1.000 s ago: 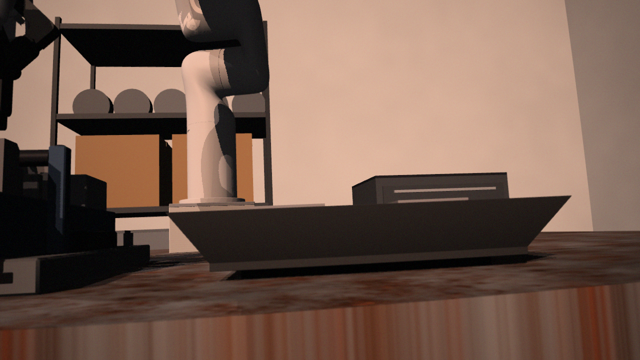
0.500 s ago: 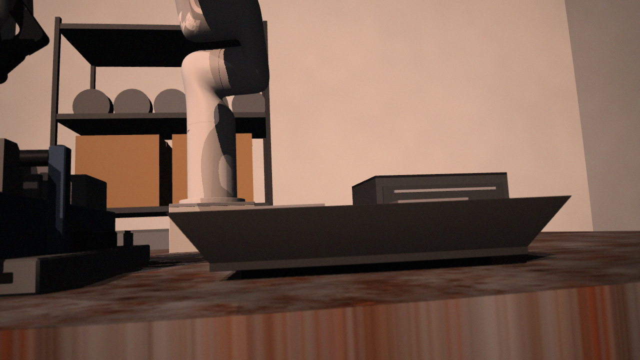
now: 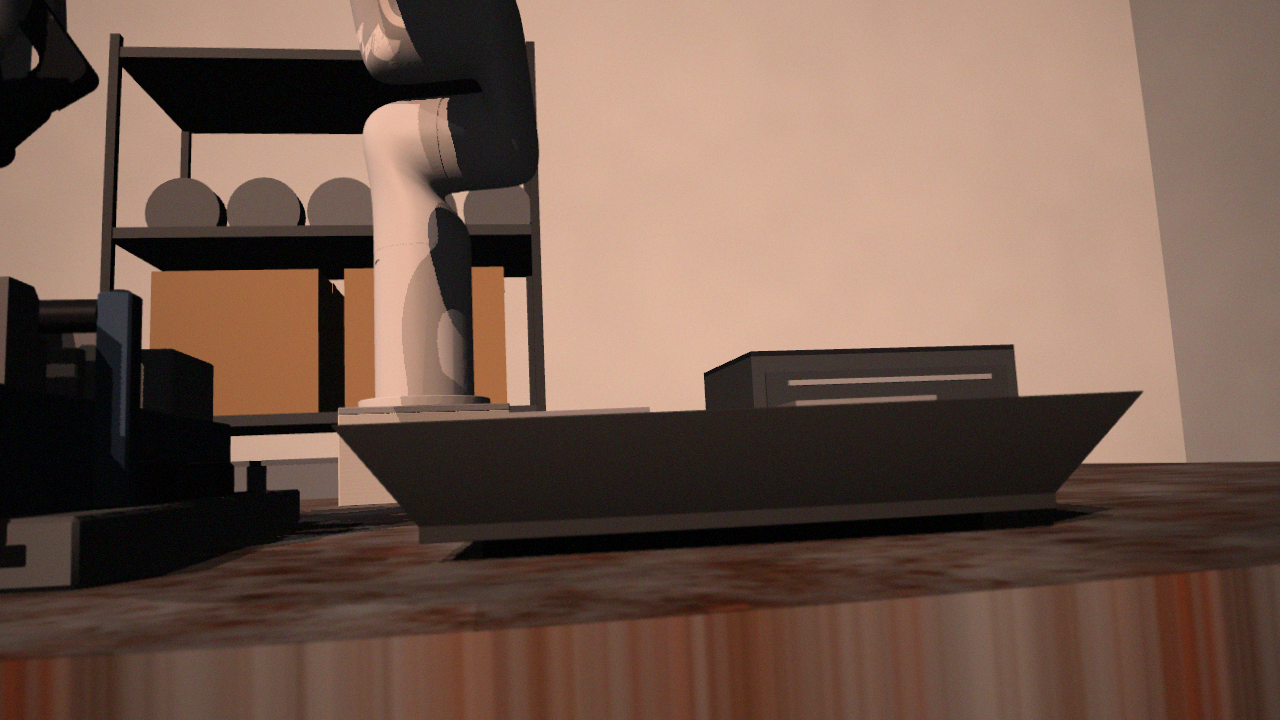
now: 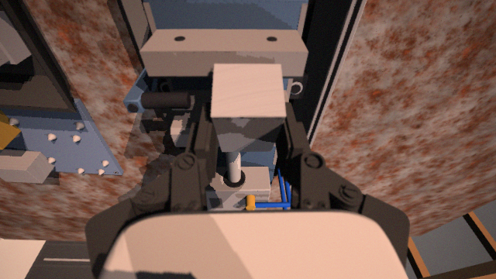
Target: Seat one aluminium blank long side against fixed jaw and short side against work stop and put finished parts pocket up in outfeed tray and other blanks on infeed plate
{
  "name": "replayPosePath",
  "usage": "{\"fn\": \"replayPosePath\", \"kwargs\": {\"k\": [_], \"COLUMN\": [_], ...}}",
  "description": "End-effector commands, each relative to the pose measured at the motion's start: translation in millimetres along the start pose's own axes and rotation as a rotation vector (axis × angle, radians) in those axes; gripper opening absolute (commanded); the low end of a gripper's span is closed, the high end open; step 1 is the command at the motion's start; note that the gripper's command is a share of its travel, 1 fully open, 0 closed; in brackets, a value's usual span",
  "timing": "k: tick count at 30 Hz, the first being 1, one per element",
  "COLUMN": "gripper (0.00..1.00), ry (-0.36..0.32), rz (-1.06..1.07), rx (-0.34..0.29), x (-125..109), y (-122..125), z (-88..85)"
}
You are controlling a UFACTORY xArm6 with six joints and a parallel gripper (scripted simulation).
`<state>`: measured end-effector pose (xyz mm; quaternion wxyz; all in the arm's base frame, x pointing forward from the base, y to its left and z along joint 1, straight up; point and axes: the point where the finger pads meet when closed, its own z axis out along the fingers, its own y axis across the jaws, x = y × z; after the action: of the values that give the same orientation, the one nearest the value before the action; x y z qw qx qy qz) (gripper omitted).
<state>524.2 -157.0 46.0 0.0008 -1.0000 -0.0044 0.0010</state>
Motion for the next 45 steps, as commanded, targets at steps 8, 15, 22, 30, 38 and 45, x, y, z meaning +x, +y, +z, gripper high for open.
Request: {"fn": "replayPosePath", "kwargs": {"k": [8,15,22,30,38,45], "gripper": [0.0,0.0,0.0,0.0,0.0,0.0], "ry": [0.005,0.005,0.005,0.005,0.005,0.005], "rz": [0.0,0.0,0.0,0.0,0.0,0.0], "rx": [-0.001,-0.001,-0.001,-0.001,-0.001,-0.001], "x": [1.6,1.6,1.6,1.5,1.5,1.4], "y": [0.4,0.4,0.4,0.4,0.4,0.4], "z": [-2.0,-2.1,-3.5,-12.2,-23.1,-36.3]}}
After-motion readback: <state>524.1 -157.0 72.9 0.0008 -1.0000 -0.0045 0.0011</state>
